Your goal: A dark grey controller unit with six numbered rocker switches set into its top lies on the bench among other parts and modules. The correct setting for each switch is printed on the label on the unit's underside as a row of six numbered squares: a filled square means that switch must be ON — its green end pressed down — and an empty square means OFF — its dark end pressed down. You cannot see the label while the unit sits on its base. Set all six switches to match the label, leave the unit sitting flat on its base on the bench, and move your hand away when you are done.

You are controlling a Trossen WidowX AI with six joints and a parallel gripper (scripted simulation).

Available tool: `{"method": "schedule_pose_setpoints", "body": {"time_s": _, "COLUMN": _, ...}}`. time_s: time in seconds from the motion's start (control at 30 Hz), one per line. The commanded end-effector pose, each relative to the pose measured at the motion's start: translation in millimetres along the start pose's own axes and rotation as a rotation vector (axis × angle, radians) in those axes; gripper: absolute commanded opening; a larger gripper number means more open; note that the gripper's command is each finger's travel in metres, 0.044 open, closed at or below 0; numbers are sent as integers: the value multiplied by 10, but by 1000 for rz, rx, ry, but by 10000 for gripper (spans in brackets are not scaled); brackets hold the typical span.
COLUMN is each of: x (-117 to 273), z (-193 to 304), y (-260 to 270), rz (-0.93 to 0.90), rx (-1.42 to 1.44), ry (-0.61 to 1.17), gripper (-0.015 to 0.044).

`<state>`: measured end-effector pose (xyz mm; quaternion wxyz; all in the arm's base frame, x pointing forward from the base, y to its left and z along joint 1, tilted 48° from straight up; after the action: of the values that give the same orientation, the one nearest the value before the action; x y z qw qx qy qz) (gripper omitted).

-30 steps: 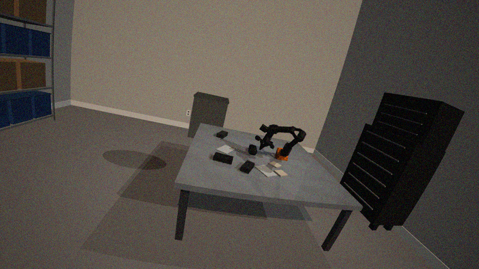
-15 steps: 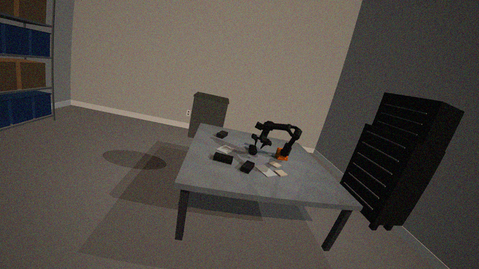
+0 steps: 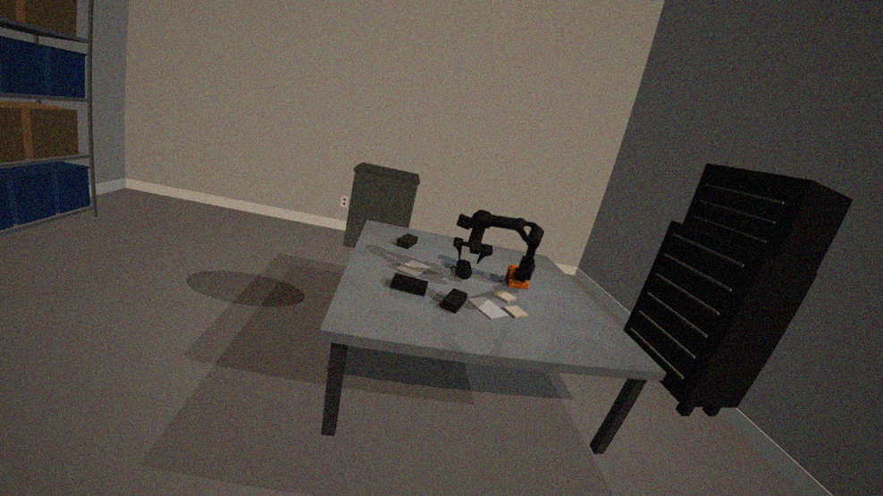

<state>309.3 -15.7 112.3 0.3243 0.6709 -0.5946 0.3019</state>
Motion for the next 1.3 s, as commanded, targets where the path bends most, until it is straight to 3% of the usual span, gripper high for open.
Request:
{"method": "schedule_pose_setpoints", "body": {"time_s": 0.0, "x": -26, "z": -6, "y": -23, "rz": -10, "rx": 4, "ry": 8, "gripper": 440}}
{"method": "schedule_pose_setpoints", "body": {"time_s": 1.2, "x": -570, "z": -101, "y": -23, "rz": -9, "rx": 3, "ry": 4, "gripper": 440}}
{"method": "schedule_pose_setpoints", "body": {"time_s": 1.27, "x": -570, "z": -101, "y": -23, "rz": -9, "rx": 3, "ry": 4, "gripper": 387}}
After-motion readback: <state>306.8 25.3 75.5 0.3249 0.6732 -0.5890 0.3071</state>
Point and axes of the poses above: the point midway between the two fingers, 35 mm back from their tips, its own x axis back along the fingers, its own y axis across the jaws, z = x × y, the point moved 6 cm from there along x, back along the fingers, and after that the axes turned 1 degree about x, right-handed, at the moved point
